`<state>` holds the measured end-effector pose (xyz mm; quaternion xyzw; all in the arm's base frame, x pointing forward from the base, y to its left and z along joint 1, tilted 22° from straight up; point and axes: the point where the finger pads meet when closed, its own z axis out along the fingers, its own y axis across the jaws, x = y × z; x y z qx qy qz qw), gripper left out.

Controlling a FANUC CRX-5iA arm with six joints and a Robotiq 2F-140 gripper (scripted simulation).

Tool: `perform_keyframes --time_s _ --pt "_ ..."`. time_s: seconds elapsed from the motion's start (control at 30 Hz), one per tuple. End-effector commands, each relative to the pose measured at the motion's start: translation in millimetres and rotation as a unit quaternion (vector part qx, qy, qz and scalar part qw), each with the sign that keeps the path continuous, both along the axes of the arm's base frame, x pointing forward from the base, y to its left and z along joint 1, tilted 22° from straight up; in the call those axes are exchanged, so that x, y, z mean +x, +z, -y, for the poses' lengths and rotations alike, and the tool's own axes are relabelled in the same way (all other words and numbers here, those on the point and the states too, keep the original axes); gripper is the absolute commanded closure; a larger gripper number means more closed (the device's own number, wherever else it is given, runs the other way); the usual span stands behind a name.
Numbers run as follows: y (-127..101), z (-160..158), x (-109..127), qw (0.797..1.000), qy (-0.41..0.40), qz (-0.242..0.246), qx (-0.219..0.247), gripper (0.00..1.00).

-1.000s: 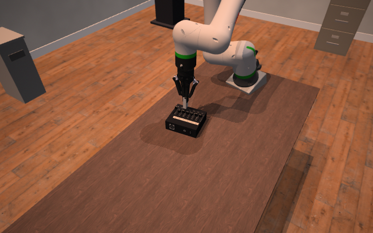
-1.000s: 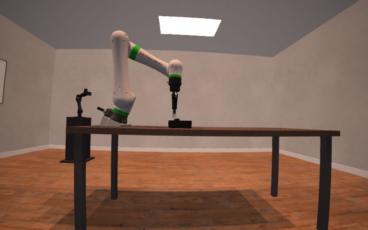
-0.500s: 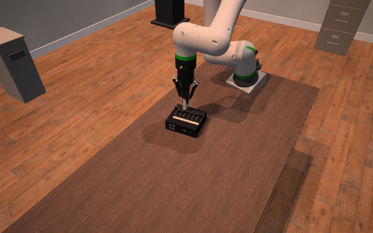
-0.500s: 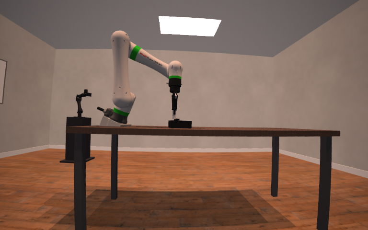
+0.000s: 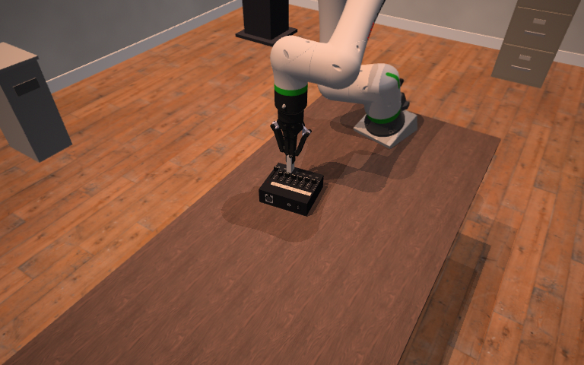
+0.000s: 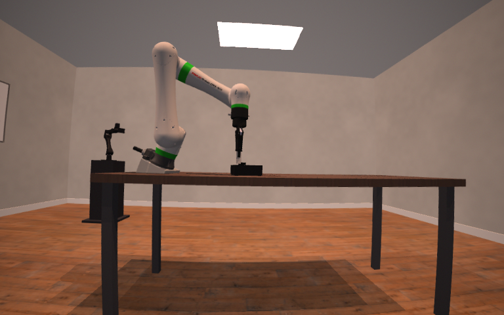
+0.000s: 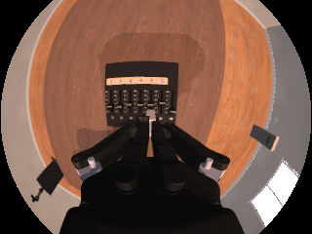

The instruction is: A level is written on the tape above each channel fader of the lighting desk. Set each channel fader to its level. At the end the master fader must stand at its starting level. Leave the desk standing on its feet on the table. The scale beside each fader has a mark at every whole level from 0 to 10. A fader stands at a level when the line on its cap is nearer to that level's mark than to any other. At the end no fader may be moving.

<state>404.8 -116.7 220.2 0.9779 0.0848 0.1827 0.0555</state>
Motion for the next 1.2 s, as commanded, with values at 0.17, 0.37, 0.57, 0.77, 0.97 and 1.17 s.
perform_keyframes --time_s 0.17,0.37,0.57,0.77,0.97,1.17 --pt "0.2 0.0 0.2 1.0 0.0 0.0 0.0 1.0" --pt "0.4 -0.1 0.5 1.0 0.0 0.0 0.0 1.0" --pt "0.7 -0.3 1.3 1.0 0.0 0.0 0.0 1.0" --pt "1.2 -0.5 2.6 1.0 0.0 0.0 0.0 1.0" --pt "2.0 -1.0 4.8 1.0 0.0 0.0 0.0 1.0" --pt "2.7 -1.3 6.6 1.0 0.0 0.0 0.0 1.0"
